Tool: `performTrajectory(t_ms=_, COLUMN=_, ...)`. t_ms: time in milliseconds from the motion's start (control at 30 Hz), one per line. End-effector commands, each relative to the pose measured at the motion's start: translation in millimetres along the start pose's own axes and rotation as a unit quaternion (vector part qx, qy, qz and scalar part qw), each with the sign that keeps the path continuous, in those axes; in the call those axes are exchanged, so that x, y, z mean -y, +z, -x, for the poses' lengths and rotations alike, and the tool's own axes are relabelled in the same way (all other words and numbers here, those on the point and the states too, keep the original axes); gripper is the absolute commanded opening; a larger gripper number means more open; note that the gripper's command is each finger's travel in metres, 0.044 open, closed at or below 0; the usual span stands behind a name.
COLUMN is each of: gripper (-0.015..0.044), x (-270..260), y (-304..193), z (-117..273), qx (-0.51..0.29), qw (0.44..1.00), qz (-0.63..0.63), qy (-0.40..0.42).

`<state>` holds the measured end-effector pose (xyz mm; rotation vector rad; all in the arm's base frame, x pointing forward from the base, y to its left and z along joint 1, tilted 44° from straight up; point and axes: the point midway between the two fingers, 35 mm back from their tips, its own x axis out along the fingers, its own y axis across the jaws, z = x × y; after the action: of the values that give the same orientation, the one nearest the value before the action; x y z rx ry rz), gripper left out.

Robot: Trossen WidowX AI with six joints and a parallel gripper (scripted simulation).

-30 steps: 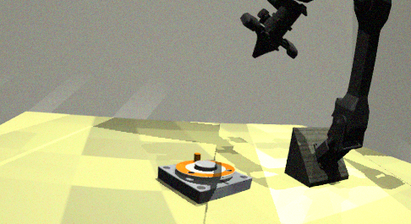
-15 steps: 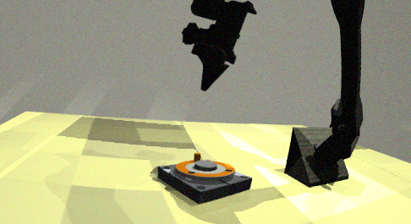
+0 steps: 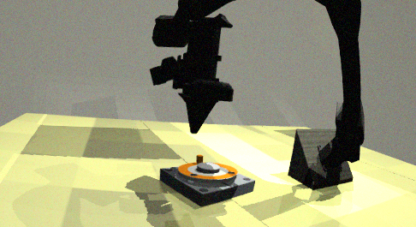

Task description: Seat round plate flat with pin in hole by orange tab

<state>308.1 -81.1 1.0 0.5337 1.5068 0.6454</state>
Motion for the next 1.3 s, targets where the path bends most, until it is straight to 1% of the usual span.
performTrajectory(t_ms=0, gripper=0.0, x=-2, y=1, z=-13, qx=-0.003, qw=1.0, qz=0.007, qy=0.004)
performTrajectory(t_ms=233, gripper=0.0, x=-4, y=3, z=-48, qx=-0.003, qw=1.0, qz=0.007, qy=0.005)
performTrajectory(t_ms=1267, gripper=0.0, x=0, y=-21, z=-49, qx=-0.004, qw=1.0, qz=0.007, qy=0.005)
